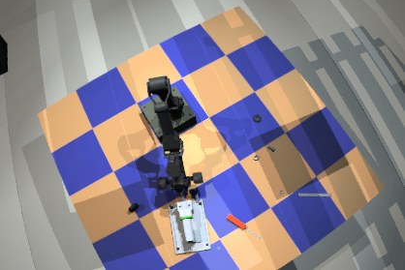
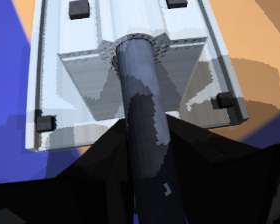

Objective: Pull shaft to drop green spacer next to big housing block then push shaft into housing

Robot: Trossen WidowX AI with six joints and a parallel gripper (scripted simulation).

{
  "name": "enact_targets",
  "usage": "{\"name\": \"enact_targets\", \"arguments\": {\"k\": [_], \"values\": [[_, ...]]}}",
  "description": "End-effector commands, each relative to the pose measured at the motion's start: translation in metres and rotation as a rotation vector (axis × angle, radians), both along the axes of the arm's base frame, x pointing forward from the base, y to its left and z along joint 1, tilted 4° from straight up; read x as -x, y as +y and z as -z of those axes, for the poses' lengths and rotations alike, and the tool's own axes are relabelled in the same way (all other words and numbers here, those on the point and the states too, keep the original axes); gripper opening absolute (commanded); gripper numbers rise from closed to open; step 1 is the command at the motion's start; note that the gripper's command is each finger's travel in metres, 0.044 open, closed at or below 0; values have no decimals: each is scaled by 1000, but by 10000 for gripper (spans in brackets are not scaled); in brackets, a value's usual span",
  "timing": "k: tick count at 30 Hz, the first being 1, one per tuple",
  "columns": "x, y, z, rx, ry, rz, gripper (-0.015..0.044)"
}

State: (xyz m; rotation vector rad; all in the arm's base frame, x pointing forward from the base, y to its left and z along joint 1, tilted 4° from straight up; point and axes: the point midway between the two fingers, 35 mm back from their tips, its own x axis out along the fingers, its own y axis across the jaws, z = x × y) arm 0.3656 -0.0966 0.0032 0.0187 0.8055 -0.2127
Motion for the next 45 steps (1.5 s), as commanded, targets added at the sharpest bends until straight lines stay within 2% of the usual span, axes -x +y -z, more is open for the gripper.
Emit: {"name": "enact_targets", "arguments": {"k": [1, 45], "values": [[2, 0, 0, 1, 1, 0, 0], [7, 1, 0, 1, 2, 0, 0]]}}
